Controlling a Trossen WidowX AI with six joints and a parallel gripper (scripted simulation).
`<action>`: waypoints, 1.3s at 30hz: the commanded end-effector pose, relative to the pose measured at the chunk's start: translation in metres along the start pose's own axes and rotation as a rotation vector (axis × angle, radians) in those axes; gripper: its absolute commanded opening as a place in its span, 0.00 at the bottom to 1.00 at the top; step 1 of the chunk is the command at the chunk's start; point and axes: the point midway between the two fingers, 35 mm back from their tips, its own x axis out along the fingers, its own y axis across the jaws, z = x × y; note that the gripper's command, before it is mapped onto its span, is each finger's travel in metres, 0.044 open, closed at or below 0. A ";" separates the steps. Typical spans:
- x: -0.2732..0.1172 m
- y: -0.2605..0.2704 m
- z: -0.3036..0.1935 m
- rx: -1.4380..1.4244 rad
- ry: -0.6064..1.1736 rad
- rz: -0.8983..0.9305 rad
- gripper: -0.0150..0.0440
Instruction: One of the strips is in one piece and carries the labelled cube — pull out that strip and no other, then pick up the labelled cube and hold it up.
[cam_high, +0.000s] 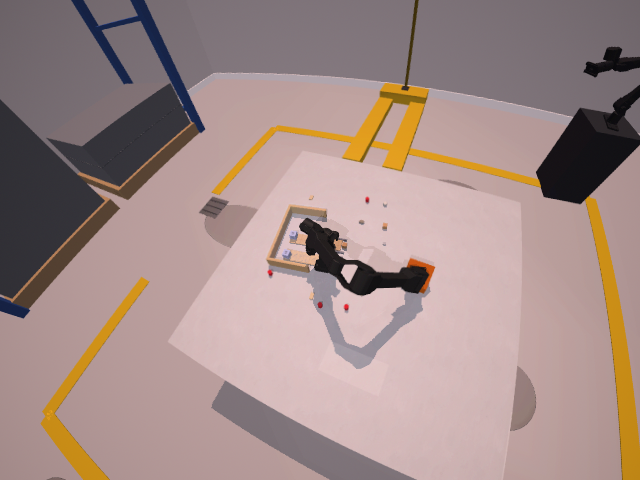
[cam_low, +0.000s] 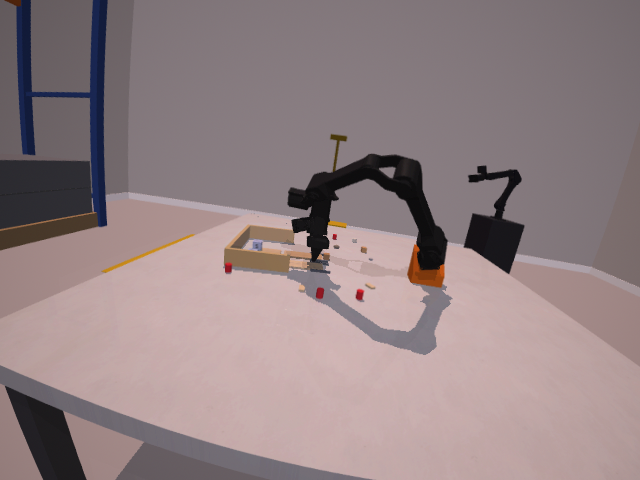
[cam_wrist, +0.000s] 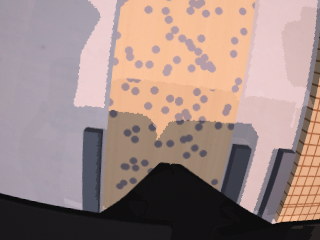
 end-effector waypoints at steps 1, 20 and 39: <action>0.008 0.000 -0.003 0.012 0.004 0.006 0.25; 0.016 0.000 -0.005 0.012 0.004 0.007 0.25; 0.017 0.000 -0.005 0.012 0.004 0.007 0.25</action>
